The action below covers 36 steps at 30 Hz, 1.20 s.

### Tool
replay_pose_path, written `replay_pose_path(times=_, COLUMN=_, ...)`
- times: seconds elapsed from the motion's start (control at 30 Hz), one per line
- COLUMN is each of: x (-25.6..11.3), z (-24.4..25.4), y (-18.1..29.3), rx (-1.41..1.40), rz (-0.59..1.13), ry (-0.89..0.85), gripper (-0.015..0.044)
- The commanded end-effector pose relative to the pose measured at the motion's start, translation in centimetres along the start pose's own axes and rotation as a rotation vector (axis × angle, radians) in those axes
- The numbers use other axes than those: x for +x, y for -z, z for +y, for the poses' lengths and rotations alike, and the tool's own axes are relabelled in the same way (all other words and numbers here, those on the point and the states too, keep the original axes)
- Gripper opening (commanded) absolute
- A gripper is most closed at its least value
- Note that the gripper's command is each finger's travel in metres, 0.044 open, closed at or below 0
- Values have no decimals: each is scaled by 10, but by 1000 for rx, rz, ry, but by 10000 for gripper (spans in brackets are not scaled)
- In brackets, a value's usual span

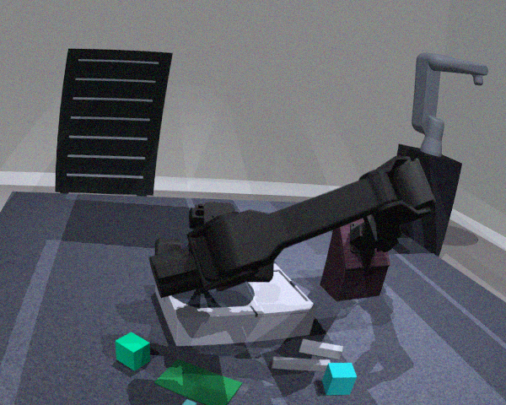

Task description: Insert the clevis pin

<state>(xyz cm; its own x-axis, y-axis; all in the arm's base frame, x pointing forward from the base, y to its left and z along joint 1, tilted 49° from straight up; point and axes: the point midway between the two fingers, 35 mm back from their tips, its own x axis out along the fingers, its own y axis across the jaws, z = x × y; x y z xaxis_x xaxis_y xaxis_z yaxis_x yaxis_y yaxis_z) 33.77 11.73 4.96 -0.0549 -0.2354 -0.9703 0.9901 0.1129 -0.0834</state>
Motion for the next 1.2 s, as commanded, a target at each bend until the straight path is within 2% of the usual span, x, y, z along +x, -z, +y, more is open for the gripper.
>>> replay_pose_path(times=0.0, x=-2, z=2, y=-1, rx=9, rz=-38, ry=-6, gripper=0)
replay_pose_path(times=1.17, x=2, z=-10, y=16, rx=9, rz=-37, ry=-6, gripper=0)
